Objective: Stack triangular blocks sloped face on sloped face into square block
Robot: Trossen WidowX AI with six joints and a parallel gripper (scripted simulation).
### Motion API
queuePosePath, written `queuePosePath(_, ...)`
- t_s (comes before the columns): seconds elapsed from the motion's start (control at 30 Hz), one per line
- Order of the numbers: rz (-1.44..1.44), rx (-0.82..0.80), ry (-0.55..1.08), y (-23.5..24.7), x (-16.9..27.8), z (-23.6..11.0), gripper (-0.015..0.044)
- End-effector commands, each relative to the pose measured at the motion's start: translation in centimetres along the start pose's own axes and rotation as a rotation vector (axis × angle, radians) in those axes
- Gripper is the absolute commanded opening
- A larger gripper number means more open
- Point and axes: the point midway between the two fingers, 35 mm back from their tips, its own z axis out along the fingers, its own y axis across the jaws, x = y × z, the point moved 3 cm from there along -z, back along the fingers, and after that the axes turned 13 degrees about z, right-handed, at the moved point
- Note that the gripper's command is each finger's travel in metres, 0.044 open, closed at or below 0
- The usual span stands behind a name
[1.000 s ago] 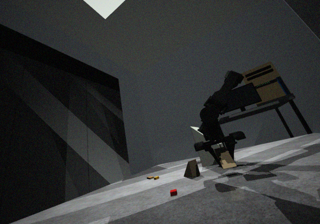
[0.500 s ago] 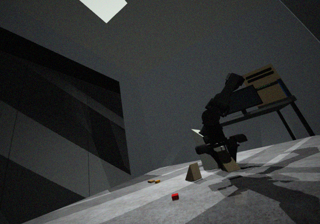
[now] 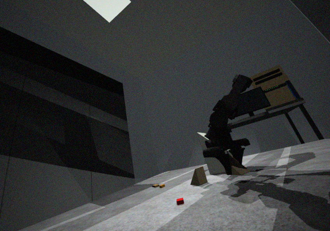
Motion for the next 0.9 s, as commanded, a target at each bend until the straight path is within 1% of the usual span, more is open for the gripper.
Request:
queuePosePath(0.0, -0.111, -0.012, -0.004, 0.01, -0.02, 0.0, 0.0)
queuePosePath(0.87, -0.793, -0.055, -0.013, -0.21, -0.07, 0.01, 0.0)
